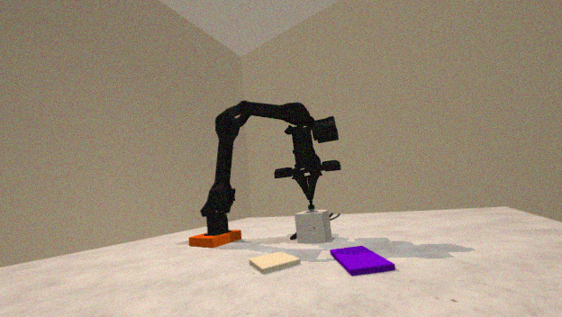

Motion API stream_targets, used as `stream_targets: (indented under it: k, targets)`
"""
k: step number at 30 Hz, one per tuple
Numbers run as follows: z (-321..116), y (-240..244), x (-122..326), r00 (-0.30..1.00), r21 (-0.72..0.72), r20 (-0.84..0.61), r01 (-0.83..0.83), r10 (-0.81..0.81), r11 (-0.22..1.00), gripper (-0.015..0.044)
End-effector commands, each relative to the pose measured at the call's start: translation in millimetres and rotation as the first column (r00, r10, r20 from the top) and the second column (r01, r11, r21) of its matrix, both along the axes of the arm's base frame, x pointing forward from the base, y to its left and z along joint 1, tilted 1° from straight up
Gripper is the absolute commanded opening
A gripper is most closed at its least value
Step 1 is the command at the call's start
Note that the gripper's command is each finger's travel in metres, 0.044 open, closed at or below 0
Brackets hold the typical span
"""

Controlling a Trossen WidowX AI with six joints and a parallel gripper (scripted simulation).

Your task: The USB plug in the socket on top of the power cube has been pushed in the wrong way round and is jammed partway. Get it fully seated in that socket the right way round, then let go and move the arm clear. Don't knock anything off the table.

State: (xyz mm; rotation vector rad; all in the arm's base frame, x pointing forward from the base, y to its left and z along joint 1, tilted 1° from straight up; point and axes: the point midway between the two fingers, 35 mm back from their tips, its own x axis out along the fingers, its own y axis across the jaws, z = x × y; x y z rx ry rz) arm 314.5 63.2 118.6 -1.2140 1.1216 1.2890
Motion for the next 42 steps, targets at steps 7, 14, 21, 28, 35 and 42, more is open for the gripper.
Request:
stream_targets:
  k: [7,14,21,28,35,42]
  targets:
    - [-1.4,0.5,0.3,1.000,0.004,0.001,0.003,-0.003,1.000,0.0000]
    - [-2.3,0.4,0.3,1.000,0.004,0.001,0.003,-0.003,1.000,0.0000]
    - [-3.1,0.4,0.3,1.000,0.004,0.001,0.003,-0.003,1.000,0.0000]
    - [-3.9,0.4,0.3,1.000,0.004,0.001,0.003,-0.003,1.000,0.0000]
    - [-4.8,0.4,0.3,1.000,0.004,0.001,0.003,-0.003,1.000,0.0000]
    - [-5.6,0.4,0.3,1.000,0.004,0.001,0.003,-0.003,1.000,0.0000]
